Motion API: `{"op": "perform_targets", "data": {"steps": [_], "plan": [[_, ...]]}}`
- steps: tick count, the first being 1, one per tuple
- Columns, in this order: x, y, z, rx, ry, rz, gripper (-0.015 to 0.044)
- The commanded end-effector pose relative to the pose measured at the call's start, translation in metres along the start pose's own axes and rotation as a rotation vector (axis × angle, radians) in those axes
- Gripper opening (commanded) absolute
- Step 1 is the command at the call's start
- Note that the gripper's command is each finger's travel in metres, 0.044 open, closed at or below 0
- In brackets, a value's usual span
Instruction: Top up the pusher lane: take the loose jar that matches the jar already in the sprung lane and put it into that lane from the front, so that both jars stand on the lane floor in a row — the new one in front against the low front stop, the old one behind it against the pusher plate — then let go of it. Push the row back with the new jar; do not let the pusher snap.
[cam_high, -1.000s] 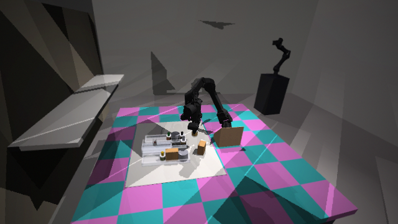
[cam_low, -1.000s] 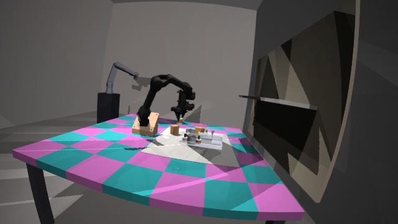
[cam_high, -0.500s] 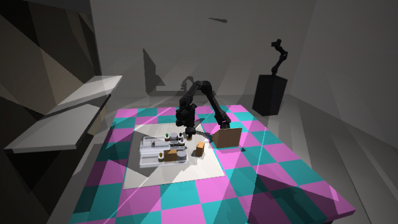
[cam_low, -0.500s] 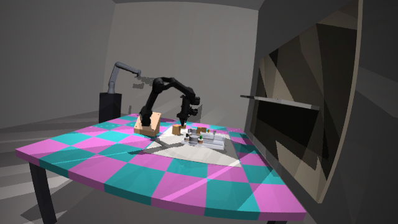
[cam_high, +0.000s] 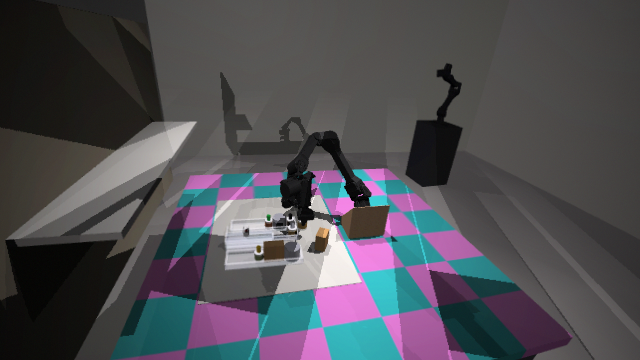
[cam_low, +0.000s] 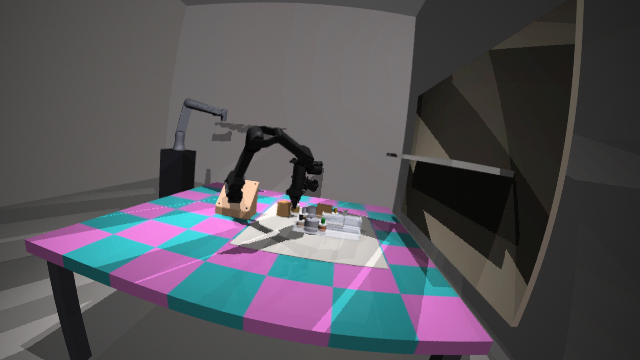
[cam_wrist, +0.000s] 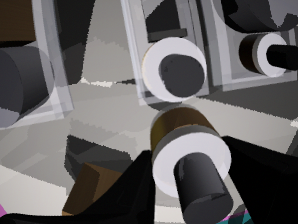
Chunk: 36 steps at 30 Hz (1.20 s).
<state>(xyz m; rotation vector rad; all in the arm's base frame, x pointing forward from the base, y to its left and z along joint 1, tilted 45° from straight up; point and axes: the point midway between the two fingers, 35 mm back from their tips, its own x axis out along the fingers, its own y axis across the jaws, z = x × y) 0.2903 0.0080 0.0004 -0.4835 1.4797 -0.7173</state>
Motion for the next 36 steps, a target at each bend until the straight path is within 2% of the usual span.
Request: {"op": "perform_targets", "data": {"steps": [1,36], "plan": [[0.013,-0.002,-0.003,-0.01,0.006,-0.01,0.0],[0.014,-0.001,0.009,-0.01,0.005,-0.01,0.0]]}}
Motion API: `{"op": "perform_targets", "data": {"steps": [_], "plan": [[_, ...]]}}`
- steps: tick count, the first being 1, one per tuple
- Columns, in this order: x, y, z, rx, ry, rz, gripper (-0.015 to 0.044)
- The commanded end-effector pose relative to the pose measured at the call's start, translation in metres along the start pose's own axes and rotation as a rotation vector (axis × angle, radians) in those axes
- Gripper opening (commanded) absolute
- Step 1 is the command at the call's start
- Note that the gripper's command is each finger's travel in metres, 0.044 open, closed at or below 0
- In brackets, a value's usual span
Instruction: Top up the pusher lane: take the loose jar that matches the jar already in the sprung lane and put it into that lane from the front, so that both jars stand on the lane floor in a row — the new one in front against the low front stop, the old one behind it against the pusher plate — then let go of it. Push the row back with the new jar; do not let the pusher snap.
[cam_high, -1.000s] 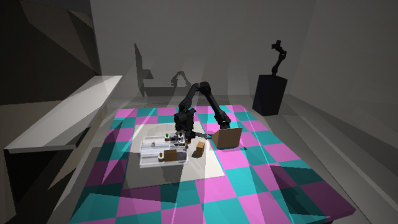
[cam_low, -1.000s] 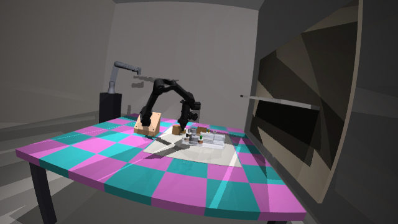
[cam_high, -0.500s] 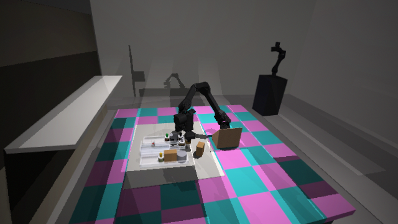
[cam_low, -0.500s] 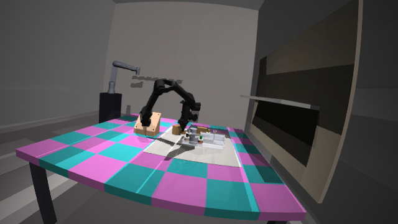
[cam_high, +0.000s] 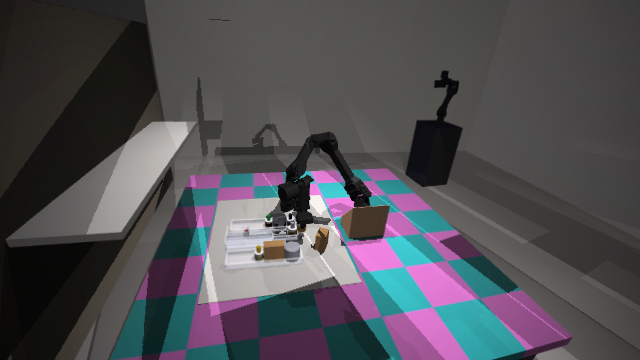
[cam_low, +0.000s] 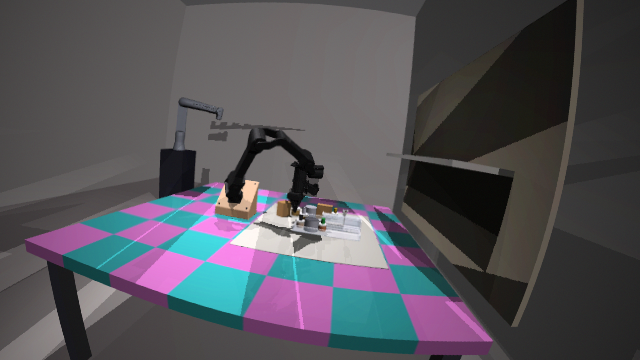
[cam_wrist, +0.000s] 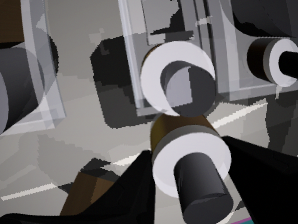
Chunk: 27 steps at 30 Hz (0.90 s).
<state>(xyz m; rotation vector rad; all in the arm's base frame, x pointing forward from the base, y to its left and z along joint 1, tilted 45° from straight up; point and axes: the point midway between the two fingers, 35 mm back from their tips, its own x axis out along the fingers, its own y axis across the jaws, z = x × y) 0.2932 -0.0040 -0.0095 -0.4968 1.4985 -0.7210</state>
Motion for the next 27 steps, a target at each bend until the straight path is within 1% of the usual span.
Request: {"op": "perform_targets", "data": {"steps": [1,27], "plan": [[-0.002,0.0,0.006,0.004,-0.01,0.0,0.0],[-0.002,0.0,0.016,0.004,-0.011,0.0,0.0]]}}
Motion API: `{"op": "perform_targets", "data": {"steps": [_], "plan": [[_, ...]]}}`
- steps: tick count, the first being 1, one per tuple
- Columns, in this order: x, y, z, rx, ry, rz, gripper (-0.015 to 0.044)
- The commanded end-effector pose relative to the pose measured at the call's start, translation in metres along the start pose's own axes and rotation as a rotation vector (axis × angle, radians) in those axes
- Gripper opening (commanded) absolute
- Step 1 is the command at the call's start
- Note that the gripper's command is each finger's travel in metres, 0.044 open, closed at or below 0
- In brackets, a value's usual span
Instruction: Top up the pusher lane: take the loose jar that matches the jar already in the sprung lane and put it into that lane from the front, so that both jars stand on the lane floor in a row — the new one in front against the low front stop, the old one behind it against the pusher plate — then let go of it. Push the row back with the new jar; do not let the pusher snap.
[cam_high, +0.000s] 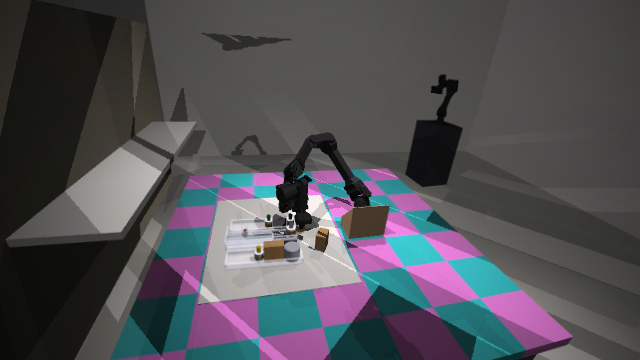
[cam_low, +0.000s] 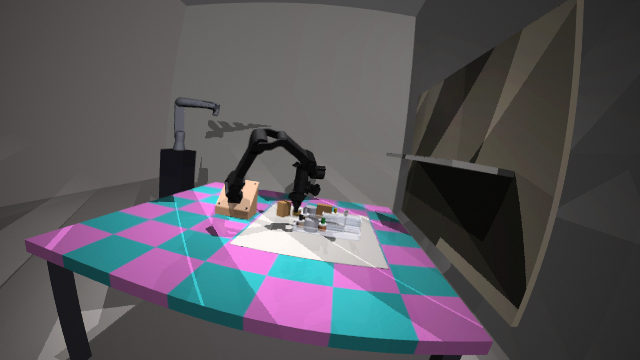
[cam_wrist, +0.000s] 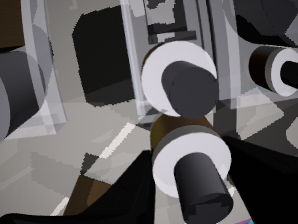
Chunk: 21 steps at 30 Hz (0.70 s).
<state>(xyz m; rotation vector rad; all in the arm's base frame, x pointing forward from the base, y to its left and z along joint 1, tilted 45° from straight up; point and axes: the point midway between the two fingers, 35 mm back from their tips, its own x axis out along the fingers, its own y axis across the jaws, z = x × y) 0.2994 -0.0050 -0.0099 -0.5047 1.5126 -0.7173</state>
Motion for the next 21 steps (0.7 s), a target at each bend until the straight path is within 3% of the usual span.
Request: {"op": "perform_targets", "data": {"steps": [1,21], "plan": [[-0.0026,-0.0009,0.0101,0.016,-0.021,0.003,0.0],[-0.0033,-0.0014,0.0178,0.017,-0.021,0.003,0.0]]}}
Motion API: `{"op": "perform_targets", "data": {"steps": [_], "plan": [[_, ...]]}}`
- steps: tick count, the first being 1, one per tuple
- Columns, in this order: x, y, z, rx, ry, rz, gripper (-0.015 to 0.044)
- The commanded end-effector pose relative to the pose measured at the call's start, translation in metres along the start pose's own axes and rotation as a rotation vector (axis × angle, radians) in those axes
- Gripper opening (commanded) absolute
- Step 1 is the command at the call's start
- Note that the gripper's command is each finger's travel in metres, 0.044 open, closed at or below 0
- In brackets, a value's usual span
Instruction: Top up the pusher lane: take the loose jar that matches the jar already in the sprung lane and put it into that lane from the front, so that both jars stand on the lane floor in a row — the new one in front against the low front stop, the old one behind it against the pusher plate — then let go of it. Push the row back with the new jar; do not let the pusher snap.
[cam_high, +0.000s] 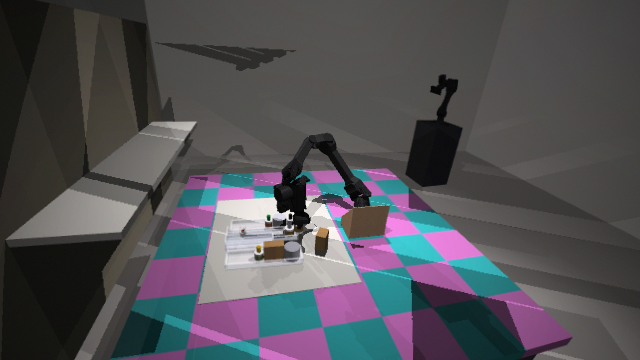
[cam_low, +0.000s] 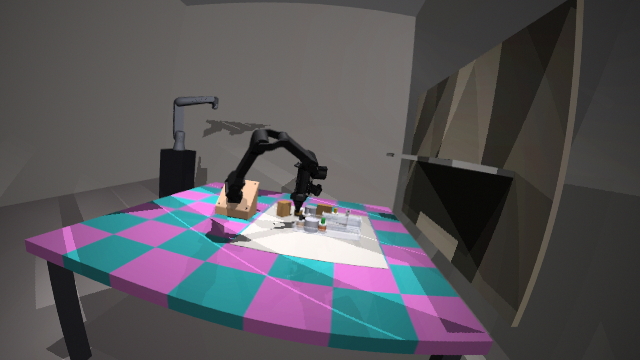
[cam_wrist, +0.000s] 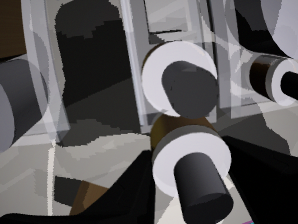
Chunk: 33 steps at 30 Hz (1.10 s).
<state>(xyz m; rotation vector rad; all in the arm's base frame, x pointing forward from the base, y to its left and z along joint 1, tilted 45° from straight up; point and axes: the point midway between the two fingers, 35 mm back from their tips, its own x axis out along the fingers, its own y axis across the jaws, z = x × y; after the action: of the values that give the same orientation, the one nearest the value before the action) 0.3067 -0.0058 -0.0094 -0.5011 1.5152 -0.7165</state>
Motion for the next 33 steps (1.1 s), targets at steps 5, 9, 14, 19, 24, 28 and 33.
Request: {"op": "perform_targets", "data": {"steps": [5,9,14,19,24,28,33], "plan": [[-0.003,-0.001,0.012,0.016,-0.024,0.0,0.0],[-0.004,-0.002,0.014,0.016,-0.024,0.0,0.0],[-0.004,-0.002,0.016,0.016,-0.024,0.0,0.0],[-0.004,-0.002,0.018,0.016,-0.024,-0.001,0.0],[-0.005,-0.002,0.02,0.016,-0.024,-0.001,0.0],[-0.005,-0.003,0.021,0.016,-0.024,-0.001,0.0],[-0.006,-0.003,0.023,0.016,-0.024,-0.001,0.0]]}}
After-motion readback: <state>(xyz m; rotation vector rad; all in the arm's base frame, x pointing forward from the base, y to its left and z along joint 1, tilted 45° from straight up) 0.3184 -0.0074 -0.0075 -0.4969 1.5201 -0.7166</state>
